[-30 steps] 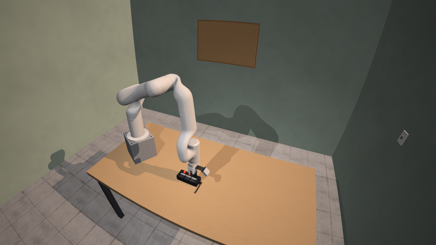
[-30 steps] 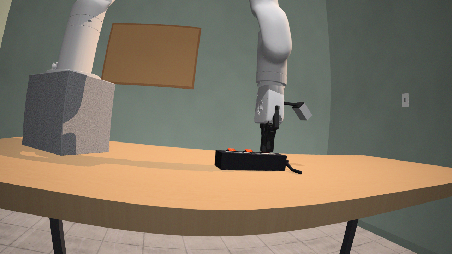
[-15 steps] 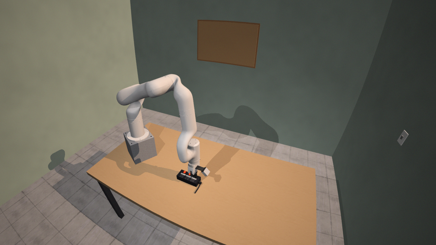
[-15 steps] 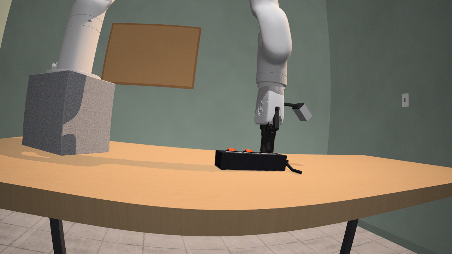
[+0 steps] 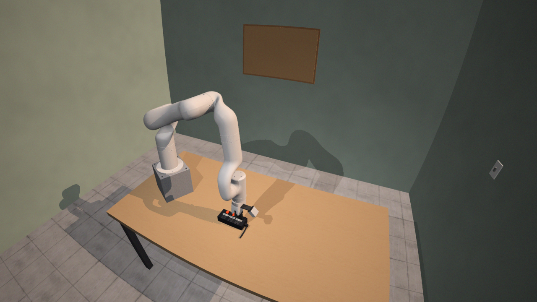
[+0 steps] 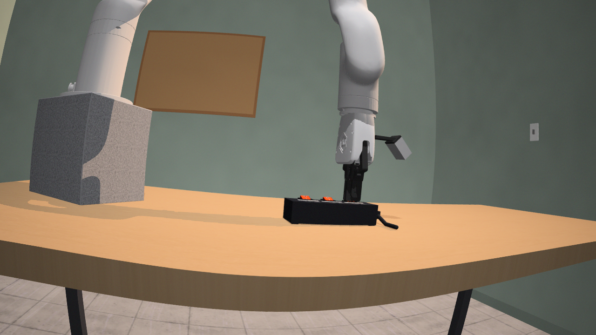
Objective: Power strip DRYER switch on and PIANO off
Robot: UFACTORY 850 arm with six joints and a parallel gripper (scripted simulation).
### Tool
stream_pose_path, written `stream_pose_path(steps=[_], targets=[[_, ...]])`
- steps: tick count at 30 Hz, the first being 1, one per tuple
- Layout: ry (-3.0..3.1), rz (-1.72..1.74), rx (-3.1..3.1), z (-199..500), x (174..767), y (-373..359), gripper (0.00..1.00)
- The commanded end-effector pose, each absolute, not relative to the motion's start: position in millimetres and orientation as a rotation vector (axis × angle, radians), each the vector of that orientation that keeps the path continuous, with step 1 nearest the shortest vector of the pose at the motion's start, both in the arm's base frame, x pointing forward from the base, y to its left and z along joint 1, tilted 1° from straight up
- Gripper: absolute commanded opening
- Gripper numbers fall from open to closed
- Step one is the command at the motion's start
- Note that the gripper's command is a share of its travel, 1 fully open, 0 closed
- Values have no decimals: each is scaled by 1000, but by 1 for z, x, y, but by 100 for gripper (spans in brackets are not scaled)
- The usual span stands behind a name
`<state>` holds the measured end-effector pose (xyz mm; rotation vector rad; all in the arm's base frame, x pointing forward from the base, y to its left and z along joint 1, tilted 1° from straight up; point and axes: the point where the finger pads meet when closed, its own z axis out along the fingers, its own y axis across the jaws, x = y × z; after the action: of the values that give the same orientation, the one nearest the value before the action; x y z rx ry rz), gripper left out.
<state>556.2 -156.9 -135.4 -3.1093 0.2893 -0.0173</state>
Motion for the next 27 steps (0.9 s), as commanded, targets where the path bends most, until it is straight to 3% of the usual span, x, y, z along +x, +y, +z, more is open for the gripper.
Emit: stream_pose_path(steps=[1,27], targets=[[289,-18,-3109,-132,557,-157,0],[289,-18,-3109,-97,556,-158,0]])
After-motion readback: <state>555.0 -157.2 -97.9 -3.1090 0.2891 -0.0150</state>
